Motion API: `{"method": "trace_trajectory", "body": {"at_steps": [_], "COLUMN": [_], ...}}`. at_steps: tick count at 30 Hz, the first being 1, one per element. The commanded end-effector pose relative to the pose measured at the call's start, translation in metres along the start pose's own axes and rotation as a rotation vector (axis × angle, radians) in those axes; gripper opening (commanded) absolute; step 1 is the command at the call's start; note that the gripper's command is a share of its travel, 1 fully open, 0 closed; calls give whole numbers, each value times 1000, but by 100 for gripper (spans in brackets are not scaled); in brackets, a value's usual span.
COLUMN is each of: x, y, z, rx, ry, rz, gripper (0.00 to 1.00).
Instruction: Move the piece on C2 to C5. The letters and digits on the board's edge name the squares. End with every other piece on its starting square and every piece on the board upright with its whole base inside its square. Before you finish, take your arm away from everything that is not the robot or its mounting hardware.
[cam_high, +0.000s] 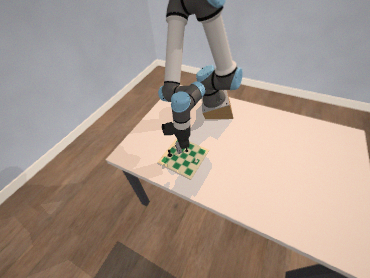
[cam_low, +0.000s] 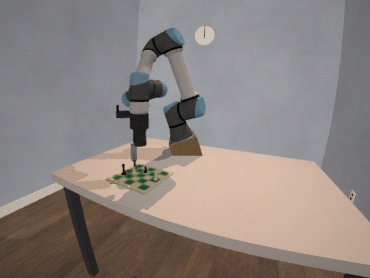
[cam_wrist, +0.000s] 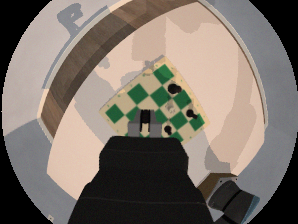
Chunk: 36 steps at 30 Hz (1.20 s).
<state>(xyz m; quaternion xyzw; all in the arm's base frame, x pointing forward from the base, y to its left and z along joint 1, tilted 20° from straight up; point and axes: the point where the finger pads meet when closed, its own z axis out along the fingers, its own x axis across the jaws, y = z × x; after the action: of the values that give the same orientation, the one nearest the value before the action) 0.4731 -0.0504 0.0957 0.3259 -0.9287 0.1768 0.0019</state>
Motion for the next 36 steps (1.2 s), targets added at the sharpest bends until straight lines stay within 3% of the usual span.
{"method": "trace_trajectory", "body": {"at_steps": [1,19,26,36], "x": [0,6,22,63], "y": [0,6,22,72], "z": [-14,-16,-19,-18], "rx": [-2,-2,-2,-2], "ry": [1,1,1,1], "rz": [0,-51,-194,-579], "gripper": [0,0,0,0]}}
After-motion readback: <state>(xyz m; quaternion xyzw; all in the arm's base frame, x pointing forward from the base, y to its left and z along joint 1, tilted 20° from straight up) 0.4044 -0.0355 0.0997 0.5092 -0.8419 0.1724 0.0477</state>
